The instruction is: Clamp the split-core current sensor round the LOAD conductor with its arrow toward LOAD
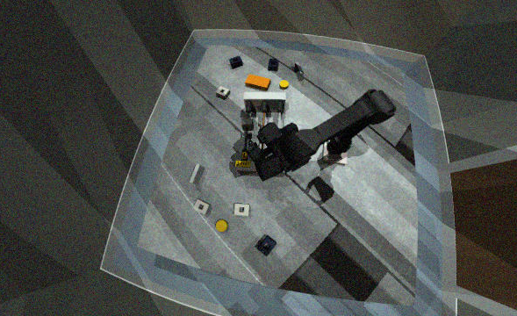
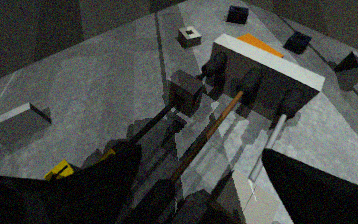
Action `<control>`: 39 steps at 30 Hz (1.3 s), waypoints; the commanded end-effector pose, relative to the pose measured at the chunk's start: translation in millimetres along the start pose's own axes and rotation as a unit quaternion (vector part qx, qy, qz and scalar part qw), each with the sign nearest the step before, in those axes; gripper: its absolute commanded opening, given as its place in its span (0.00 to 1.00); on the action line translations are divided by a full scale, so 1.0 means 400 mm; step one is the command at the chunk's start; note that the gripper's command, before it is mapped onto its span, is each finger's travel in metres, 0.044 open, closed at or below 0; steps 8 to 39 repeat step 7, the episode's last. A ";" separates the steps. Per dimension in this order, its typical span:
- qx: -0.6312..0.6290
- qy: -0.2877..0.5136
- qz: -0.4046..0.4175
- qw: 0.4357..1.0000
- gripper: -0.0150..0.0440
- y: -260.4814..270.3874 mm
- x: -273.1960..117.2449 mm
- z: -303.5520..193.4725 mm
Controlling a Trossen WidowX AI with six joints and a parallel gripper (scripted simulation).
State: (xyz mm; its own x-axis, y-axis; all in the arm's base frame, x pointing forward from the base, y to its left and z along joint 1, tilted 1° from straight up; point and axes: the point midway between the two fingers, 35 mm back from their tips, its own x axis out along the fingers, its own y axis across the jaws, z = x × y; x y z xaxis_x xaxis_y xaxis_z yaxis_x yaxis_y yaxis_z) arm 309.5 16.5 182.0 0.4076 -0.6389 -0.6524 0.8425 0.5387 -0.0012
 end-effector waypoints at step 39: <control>0.025 0.047 -0.004 0.999 1.00 0.006 0.018 0.003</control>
